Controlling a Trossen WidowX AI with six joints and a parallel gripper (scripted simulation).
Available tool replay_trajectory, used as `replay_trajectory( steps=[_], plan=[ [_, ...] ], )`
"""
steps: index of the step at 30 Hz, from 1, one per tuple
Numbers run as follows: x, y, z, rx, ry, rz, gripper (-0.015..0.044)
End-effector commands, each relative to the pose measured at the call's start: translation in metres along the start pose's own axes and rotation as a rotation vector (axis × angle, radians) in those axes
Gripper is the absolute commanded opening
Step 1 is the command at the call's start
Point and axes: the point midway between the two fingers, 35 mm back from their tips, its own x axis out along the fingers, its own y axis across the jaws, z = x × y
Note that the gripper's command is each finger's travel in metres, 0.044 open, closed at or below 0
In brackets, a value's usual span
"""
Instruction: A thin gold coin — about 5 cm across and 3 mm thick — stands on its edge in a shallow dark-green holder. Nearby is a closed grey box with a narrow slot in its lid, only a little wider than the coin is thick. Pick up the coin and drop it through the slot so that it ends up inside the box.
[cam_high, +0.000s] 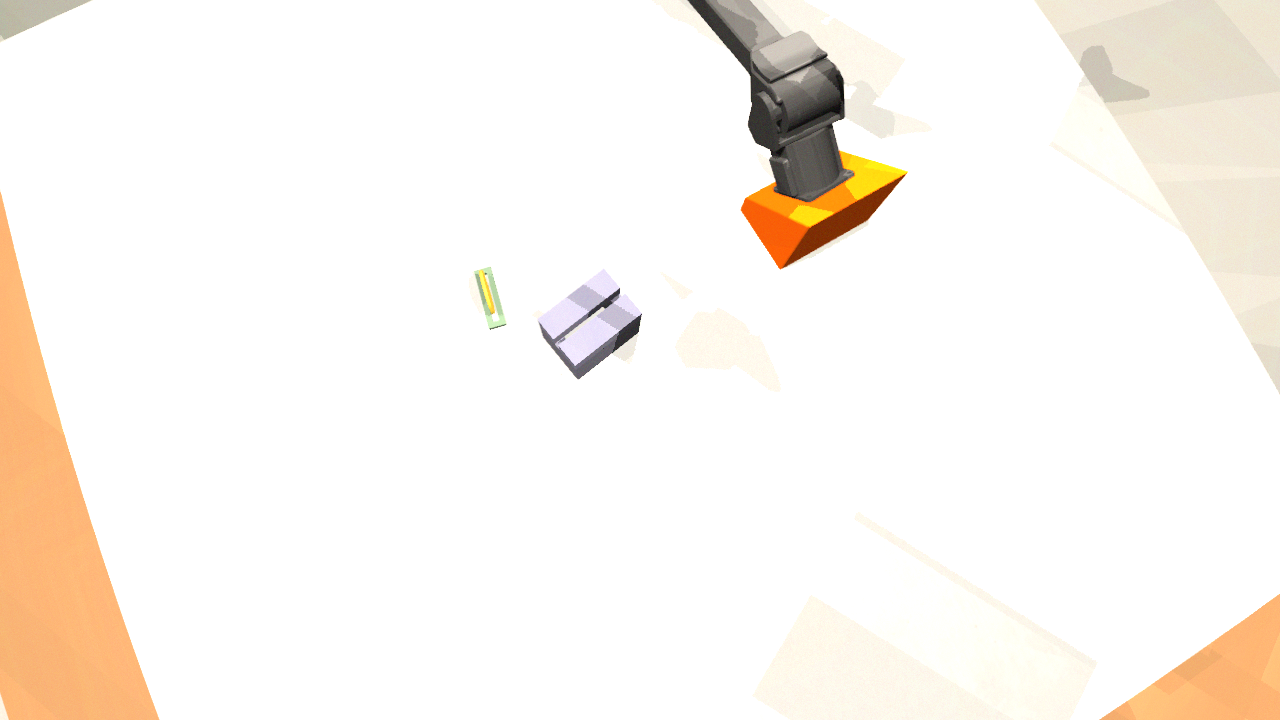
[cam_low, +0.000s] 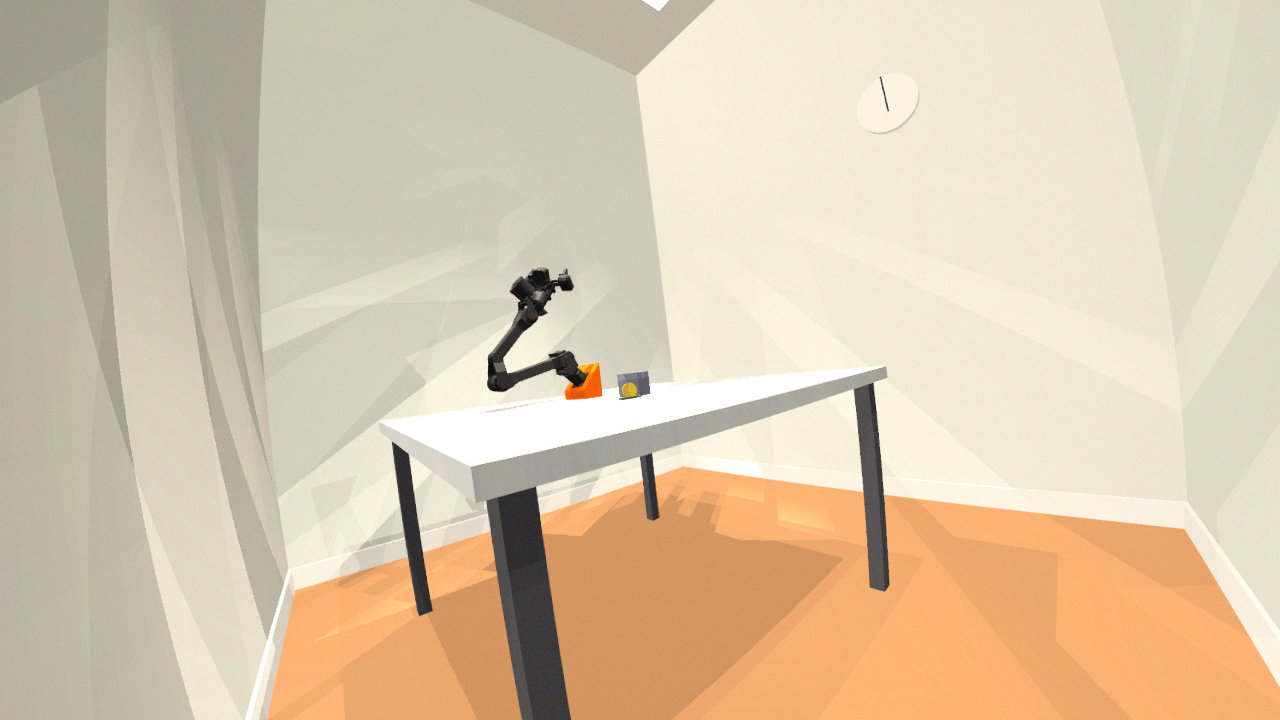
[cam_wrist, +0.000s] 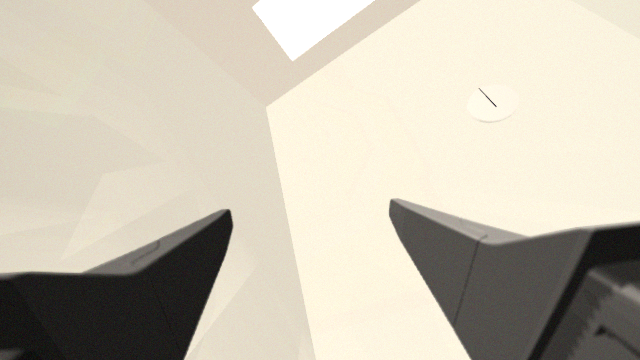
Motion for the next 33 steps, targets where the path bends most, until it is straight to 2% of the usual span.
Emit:
replay_trajectory(
  steps=[1,9,16,20,24,29,33],
  plan=[
    [0.001,-0.003,0.0,-0.004,0.003,-0.013,0.0374],
    [0.01,-0.126,0.005,-0.169,0.218,-0.561,0.0164],
    [-0.026,-0.213,0.009,-0.26,0.459,-0.91,0.0161],
    [-0.064,-0.262,0.005,-0.285,0.693,-1.101,0.0161],
    [-0.113,-0.307,0.0,-0.273,1.004,-1.245,0.0161],
    [-0.184,-0.346,-0.009,-0.198,1.441,-1.303,0.0161],
    [-0.244,-0.364,-0.017,-0.09,1.798,-1.226,0.0161]
  ],
)
